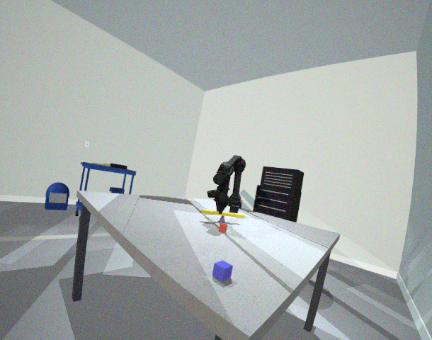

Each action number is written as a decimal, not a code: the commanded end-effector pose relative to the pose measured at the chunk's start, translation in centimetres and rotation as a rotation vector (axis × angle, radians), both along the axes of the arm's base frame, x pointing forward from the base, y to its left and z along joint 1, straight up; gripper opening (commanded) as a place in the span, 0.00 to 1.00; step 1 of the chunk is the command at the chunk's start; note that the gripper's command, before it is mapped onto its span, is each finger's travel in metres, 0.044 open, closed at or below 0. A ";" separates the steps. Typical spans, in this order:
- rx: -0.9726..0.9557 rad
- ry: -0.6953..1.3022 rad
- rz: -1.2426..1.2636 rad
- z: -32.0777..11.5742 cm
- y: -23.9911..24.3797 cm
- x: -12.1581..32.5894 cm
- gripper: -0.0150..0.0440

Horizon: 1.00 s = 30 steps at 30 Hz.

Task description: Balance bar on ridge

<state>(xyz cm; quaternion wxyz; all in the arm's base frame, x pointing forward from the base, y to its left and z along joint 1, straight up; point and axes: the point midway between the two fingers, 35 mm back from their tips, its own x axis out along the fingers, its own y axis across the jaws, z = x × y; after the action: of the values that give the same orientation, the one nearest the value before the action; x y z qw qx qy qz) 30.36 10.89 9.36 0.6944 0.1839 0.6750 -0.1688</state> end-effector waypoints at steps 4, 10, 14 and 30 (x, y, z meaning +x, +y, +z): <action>-0.004 0.005 -0.002 -0.4 -0.1 -0.1 0.25; -0.004 0.005 -0.002 0.0 -0.1 -0.1 0.25; -0.004 0.005 -0.002 0.0 -0.1 0.0 0.25; 0.000 0.000 -0.001 0.0 0.0 0.0 0.25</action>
<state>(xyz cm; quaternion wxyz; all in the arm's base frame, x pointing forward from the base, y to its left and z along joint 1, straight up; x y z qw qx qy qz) 30.38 10.88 9.38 0.6945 0.1842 0.6747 -0.1689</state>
